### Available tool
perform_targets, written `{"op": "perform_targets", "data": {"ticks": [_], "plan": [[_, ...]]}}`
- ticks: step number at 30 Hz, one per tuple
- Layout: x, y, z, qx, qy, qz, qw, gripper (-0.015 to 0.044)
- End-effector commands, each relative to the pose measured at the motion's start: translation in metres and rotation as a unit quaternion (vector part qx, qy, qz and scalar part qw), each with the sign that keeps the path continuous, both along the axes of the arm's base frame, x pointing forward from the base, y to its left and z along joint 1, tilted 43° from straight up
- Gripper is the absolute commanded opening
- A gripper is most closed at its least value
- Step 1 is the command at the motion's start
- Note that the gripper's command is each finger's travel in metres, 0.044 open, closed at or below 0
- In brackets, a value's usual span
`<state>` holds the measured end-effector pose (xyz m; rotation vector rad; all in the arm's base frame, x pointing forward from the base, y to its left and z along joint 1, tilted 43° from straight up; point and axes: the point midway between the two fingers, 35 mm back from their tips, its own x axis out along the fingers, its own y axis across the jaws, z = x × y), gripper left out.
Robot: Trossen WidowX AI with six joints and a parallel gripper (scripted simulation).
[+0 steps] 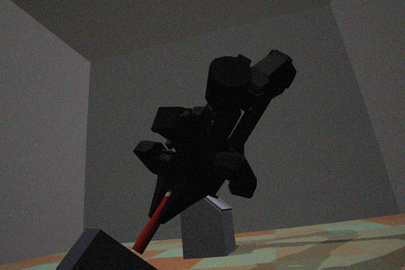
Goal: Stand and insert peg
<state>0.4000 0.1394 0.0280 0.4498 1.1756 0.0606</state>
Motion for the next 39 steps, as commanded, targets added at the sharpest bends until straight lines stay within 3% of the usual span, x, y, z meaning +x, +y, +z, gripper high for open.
{"op": "perform_targets", "data": {"ticks": [1, 39], "plan": [[-0.0001, -0.0002, 0.002, 0.0, -0.001, 0.0, 1.0, 0.0], [0.0068, 0.0016, 0.0005, 0.0, -0.002, 0.0, 1.0, 0.0]]}}
